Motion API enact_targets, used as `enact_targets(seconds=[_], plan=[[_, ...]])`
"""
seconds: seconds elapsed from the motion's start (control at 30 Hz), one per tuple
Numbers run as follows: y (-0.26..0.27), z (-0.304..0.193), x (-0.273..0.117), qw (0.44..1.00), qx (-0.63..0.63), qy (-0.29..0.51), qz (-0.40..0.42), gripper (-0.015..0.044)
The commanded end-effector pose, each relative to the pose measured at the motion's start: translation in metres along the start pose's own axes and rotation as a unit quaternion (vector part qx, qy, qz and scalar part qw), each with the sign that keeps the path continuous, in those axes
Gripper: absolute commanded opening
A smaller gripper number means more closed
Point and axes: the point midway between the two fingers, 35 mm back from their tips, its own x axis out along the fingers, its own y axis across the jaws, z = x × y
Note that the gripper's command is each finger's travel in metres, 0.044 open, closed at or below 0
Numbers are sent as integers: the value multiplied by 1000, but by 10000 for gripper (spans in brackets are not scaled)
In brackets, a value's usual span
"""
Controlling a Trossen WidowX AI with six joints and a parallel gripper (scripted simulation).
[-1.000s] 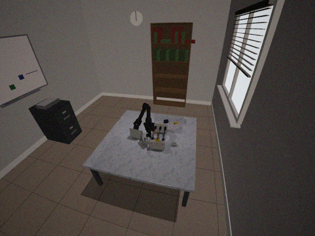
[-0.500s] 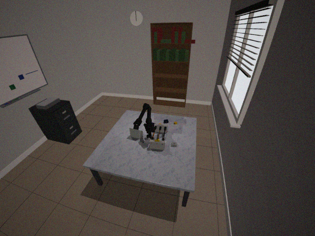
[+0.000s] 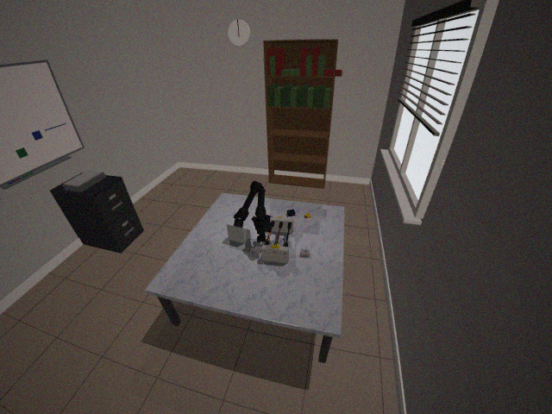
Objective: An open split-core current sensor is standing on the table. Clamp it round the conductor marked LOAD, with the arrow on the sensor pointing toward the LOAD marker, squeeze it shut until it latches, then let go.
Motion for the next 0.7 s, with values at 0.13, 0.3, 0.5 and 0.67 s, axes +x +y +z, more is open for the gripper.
enact_targets(seconds=[0.13,0.3,0.5,0.67], plan=[[1,-5,-3,1000,5,0,4,0],[3,-26,-10,1000,6,1,3,0],[8,-47,-15,1000,7,1,5,0],[8,-45,-13,1000,12,0,7,79]])
